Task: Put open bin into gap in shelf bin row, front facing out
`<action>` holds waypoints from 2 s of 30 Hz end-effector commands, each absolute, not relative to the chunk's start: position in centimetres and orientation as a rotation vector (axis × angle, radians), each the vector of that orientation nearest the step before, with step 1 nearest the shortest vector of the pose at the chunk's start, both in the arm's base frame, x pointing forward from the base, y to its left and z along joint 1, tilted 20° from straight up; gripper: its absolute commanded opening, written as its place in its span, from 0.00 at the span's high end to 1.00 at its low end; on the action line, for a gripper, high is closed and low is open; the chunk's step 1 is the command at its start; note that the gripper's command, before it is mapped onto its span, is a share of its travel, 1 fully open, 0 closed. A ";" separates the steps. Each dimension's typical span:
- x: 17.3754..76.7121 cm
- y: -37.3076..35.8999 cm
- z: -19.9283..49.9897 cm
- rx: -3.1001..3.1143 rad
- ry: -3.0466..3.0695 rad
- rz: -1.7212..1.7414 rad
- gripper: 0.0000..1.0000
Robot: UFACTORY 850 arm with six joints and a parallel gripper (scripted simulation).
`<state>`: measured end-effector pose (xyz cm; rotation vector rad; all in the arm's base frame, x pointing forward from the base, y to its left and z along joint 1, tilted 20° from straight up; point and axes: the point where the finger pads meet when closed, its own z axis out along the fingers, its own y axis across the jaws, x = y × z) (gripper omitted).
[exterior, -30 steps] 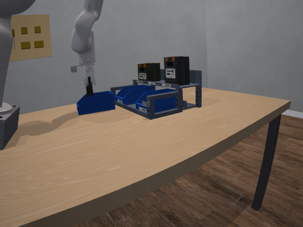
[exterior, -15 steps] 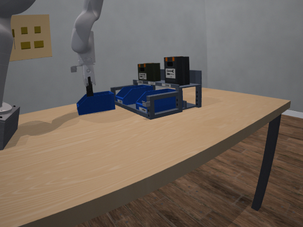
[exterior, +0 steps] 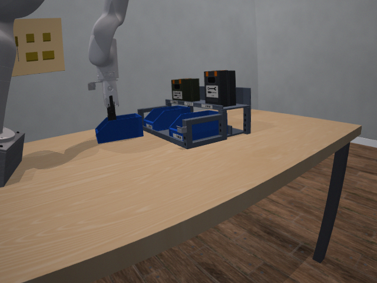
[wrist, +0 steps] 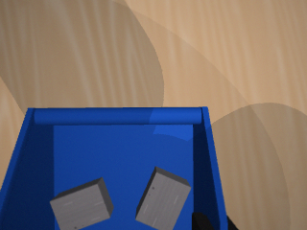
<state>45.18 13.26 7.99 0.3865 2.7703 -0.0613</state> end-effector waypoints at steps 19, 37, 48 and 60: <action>45.2 13.3 8.0 0.386 2.769 -0.060 1.00; 45.0 13.4 8.8 0.386 2.769 -0.061 1.00; 44.9 13.4 9.0 0.386 2.769 -0.061 1.00; 44.6 13.5 9.9 0.386 2.769 -0.060 1.00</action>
